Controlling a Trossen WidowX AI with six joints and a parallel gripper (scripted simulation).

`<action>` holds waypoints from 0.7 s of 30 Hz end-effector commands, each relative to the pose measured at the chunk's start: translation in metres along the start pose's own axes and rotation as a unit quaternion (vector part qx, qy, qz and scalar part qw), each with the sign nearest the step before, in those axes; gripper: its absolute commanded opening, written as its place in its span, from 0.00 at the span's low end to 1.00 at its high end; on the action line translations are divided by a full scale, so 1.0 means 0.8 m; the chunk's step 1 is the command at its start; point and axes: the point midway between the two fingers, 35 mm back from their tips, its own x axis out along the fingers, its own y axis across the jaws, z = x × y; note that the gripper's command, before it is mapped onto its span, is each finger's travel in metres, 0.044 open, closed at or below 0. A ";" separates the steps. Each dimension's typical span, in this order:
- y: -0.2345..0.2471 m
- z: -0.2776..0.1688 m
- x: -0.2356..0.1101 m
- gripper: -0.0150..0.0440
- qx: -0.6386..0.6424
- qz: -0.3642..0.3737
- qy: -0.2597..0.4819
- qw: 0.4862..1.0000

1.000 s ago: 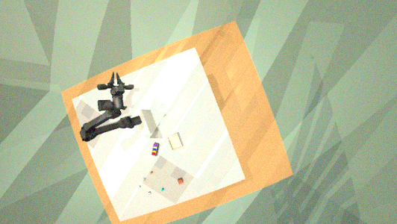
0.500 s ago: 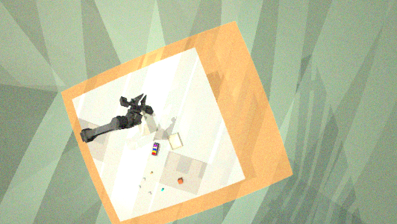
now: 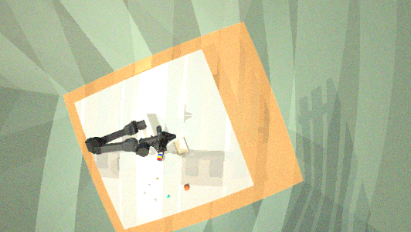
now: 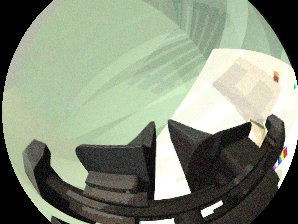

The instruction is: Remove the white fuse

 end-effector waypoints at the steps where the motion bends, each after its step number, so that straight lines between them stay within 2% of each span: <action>1: -0.093 0.002 -0.003 0.37 -0.022 -0.122 0.033 0.992; 5: -0.176 -0.010 -0.021 0.37 -0.047 -0.223 0.094 0.969; 11: -0.287 -0.049 -0.072 0.37 -0.092 -0.336 0.239 0.906; 18: -0.379 -0.108 -0.156 0.37 -0.145 -0.367 0.452 0.800; 21: -0.393 -0.120 -0.174 0.37 -0.155 -0.359 0.494 0.776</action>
